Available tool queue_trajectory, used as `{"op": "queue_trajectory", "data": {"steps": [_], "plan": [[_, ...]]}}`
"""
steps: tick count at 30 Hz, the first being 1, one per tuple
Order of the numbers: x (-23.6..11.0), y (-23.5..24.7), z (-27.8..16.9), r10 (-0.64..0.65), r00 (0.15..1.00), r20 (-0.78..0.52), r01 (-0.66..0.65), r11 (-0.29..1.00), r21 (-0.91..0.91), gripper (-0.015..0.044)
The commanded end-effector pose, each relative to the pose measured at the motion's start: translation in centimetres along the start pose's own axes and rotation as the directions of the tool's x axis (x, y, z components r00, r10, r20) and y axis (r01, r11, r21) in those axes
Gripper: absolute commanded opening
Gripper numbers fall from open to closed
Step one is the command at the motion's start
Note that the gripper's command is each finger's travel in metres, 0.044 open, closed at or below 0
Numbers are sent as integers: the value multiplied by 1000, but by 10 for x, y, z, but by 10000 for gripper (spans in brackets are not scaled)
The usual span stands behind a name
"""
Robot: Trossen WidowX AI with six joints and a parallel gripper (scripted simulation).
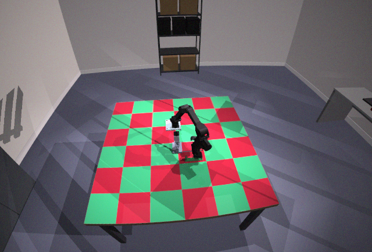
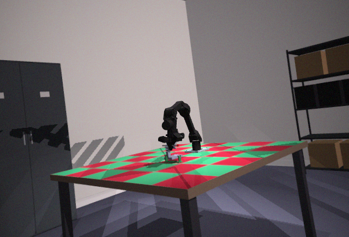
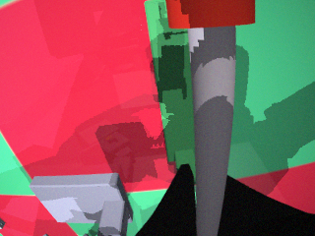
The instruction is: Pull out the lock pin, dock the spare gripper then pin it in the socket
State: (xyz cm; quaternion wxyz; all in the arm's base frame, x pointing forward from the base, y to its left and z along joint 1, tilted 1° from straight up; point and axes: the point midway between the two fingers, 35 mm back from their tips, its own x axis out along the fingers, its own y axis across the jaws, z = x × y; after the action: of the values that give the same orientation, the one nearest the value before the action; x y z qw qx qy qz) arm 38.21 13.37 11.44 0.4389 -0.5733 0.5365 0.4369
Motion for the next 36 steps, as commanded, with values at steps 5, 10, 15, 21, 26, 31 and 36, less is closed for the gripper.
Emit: {"op": "queue_trajectory", "data": {"steps": [5,10,15,21,26,31,36], "plan": [[1,0,0,1,1000,-1,-1,1000,-1,0],[-2,7,0,2,1000,0,-2,1000,1,0],[-8,20,0,3,1000,2,-3,1000,2,0],[-13,36,-1,5,1000,3,-5,1000,2,0],[-16,50,-3,6,1000,4,-6,1000,2,0],[-19,65,-4,10,1000,6,-10,1000,3,0],[-22,80,-5,13,1000,8,-14,1000,5,0]]}}
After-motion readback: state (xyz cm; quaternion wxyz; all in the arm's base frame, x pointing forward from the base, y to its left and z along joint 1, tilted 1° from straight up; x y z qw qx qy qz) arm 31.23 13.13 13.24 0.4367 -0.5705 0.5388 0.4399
